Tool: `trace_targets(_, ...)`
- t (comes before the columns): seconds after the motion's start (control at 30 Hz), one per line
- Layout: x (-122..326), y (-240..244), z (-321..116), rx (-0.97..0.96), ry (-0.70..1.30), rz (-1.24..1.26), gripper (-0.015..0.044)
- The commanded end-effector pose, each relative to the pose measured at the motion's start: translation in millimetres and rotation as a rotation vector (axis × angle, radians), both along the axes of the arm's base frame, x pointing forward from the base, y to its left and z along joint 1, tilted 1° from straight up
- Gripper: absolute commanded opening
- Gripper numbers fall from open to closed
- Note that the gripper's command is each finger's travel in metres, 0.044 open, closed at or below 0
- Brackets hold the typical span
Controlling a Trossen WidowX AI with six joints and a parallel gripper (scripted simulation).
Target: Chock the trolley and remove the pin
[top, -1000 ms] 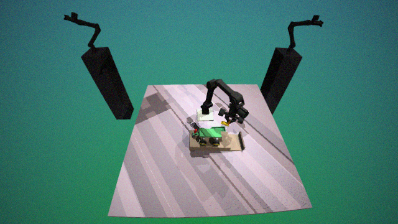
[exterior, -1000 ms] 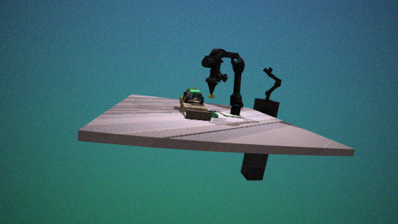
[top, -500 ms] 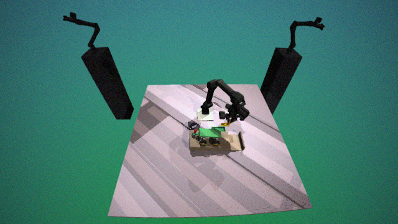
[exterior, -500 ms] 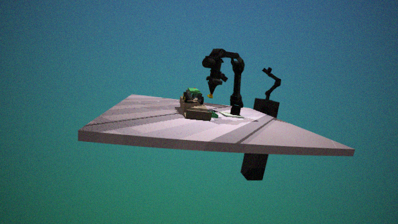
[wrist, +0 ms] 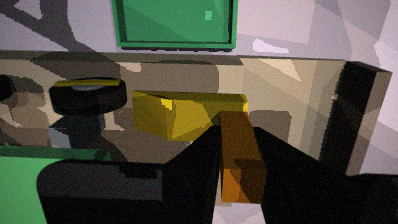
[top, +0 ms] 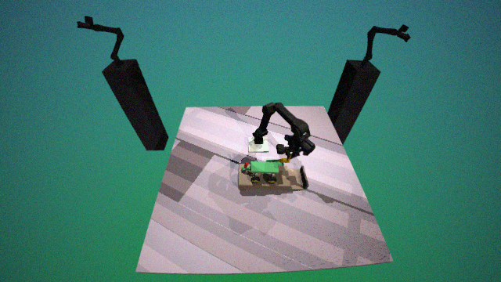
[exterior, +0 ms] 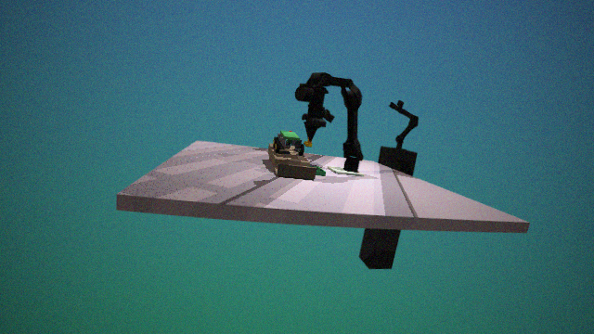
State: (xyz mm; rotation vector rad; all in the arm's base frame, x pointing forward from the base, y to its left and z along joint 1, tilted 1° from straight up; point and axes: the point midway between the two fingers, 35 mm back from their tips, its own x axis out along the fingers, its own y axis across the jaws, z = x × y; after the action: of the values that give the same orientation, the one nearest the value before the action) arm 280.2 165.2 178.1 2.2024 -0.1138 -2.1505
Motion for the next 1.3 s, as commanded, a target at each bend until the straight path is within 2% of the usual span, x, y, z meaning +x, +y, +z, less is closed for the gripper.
trace_targets(0.0, 6, 0, -2, -0.004, -0.001, 0.002, 0.0)
trace_targets(1.0, 7, -5, -63, -0.005, -0.001, 0.002, 0.0)
trace_targets(1.27, 8, -8, -64, -0.005, -0.001, 0.002, 0.0)
